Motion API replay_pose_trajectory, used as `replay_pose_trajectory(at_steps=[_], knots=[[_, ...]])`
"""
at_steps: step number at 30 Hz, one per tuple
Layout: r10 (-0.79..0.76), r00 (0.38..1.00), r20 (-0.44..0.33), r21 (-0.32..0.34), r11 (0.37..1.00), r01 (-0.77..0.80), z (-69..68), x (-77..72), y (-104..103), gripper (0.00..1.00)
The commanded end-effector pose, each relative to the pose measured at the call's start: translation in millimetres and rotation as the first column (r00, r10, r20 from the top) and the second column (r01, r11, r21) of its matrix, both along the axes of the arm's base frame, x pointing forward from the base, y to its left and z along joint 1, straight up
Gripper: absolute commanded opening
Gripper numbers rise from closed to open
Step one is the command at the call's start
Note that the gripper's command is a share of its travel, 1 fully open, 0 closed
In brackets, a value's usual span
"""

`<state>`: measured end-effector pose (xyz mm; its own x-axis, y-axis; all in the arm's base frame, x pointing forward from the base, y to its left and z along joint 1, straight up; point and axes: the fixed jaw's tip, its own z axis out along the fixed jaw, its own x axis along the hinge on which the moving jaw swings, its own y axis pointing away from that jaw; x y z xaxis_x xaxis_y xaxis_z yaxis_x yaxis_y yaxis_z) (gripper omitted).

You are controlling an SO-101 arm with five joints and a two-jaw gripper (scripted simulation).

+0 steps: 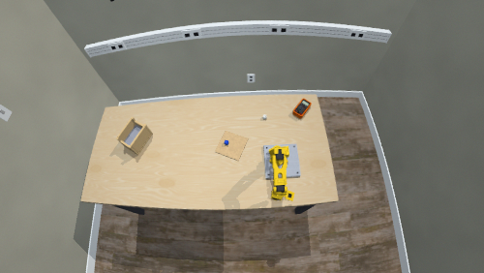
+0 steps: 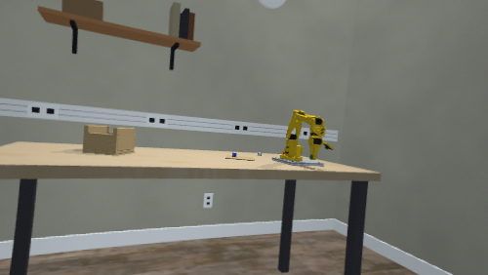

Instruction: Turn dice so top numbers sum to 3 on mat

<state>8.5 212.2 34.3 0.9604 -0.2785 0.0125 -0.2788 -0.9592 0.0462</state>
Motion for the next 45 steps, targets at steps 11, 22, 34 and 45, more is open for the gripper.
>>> replay_pose_trajectory(at_steps=[11, 22, 34, 45], knots=[[0.24, 0.971, -0.004, 0.03, 0.97, -0.24, 6.3, 1.6, 3.1, 0.0], [0.226, 0.974, -0.004, 0.03, 0.974, -0.226, 6.5, 5.0, 2.1, 0.0], [0.074, 0.997, -0.004, 0.031, 0.997, -0.074, 7.6, 35.9, -10.2, 0.0], [-0.275, 0.961, -0.004, 0.033, 0.961, 0.275, 7.8, 92.4, -54.7, 0.0]])
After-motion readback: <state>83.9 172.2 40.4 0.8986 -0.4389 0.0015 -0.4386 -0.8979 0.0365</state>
